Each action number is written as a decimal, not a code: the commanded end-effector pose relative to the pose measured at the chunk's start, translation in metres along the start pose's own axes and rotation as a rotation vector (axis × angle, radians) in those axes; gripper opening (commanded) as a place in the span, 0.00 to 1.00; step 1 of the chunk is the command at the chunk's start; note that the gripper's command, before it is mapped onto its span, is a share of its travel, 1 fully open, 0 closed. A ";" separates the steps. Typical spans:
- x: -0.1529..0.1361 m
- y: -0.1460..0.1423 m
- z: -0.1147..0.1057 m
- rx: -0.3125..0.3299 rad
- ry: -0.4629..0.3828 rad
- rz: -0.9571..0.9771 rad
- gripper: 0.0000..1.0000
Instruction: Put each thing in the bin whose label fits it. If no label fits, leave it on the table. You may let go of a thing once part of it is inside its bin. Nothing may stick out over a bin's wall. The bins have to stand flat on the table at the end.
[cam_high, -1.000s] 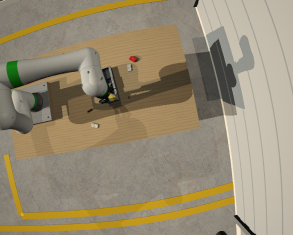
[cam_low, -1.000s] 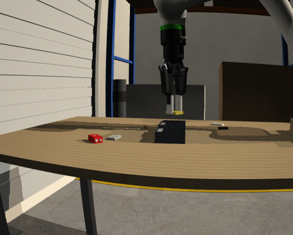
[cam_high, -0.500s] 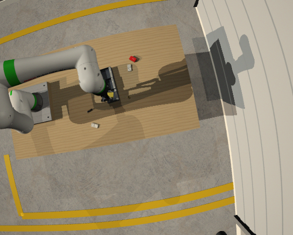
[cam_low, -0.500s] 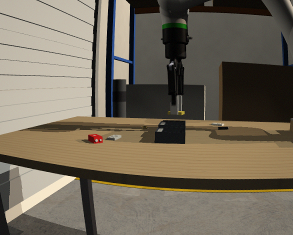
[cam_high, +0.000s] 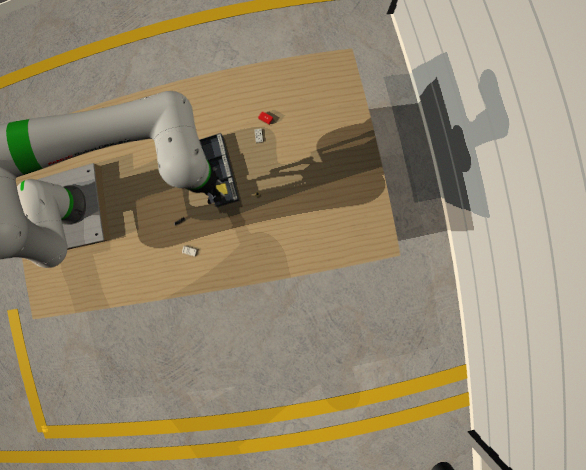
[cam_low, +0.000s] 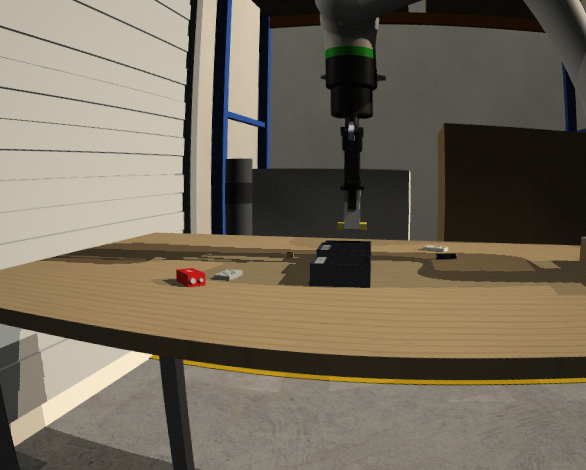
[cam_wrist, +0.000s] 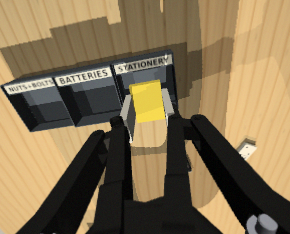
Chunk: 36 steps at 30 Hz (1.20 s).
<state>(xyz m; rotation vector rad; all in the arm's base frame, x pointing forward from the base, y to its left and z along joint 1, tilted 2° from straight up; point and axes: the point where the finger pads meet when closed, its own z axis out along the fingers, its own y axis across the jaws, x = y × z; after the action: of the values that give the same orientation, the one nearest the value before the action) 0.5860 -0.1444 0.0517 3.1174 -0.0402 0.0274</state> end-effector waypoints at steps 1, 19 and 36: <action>0.000 0.000 0.000 0.000 0.000 0.000 0.29; 0.000 0.000 0.022 0.000 0.000 0.000 0.29; 0.000 0.000 0.044 0.000 0.000 0.000 0.29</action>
<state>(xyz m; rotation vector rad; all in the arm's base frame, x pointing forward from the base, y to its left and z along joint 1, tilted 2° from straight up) 0.5867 -0.1456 0.0078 3.1177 -0.0397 0.0272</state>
